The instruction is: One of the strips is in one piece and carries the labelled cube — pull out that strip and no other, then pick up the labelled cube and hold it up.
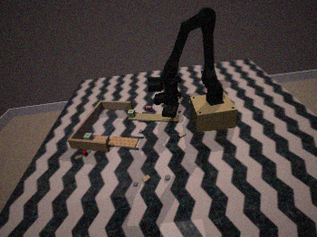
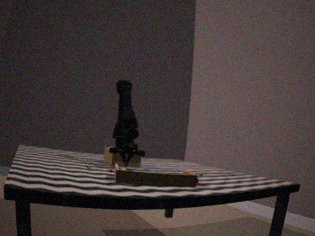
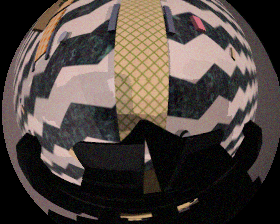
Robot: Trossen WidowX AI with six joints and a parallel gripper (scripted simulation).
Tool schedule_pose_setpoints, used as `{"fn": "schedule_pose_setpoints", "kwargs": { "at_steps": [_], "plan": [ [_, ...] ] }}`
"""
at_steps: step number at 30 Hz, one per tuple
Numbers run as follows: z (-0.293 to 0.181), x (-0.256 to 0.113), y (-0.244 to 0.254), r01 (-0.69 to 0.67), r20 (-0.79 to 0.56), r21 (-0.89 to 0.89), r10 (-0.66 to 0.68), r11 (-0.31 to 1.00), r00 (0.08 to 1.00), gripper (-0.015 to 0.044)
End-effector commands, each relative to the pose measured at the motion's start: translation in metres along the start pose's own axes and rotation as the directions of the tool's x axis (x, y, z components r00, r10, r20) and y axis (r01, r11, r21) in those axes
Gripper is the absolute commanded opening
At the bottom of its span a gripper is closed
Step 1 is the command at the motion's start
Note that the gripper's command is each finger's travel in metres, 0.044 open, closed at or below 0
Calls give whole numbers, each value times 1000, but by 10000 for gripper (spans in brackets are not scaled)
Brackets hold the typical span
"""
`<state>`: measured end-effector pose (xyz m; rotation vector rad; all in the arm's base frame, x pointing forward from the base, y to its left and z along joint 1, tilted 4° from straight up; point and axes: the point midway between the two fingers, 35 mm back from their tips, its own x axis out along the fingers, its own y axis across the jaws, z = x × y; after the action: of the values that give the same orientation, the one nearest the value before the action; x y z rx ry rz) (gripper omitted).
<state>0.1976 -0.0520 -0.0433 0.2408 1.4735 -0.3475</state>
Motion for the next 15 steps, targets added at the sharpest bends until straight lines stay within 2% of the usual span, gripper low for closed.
{"fn": "schedule_pose_setpoints", "kwargs": {
  "at_steps": [1,15],
  "plan": [
    [-16,3,-1,4,-30,3,-4,1000,1000,0],
    [-33,3,-1,4,-31,3,-4,1000,1000,0]
  ]
}}
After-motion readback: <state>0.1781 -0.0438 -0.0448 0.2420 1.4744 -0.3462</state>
